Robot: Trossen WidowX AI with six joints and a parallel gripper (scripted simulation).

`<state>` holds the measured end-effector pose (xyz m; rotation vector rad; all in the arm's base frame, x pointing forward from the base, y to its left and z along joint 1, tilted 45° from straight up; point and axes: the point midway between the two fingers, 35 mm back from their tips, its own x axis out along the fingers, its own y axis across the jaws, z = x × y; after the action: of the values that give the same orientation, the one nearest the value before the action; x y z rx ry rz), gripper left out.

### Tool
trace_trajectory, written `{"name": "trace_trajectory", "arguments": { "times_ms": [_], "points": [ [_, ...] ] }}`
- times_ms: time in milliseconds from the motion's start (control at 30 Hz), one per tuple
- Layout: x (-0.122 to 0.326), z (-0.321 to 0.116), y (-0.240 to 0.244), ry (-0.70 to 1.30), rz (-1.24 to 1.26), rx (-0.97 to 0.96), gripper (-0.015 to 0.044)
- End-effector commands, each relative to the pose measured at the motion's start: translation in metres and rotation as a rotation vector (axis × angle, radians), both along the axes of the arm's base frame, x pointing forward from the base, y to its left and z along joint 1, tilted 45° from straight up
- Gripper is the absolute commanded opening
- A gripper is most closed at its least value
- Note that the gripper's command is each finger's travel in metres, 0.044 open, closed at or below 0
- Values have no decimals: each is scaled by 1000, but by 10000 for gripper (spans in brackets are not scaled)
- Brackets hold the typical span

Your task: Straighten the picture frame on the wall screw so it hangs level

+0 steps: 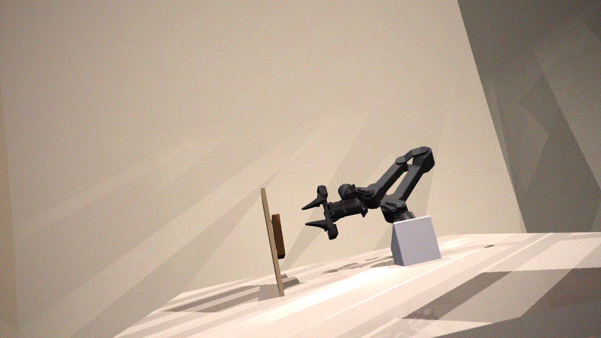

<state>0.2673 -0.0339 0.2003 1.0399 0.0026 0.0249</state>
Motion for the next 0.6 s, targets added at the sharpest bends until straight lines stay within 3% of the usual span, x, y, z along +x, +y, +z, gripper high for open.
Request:
{"name": "trace_trajectory", "arguments": {
  "times_ms": [0,367,567],
  "points": [
    [-10,9,-2,2,7,16,260],
    [-81,23,19,63,51,146,260],
    [-86,23,22,66,53,155,260]
  ]
}}
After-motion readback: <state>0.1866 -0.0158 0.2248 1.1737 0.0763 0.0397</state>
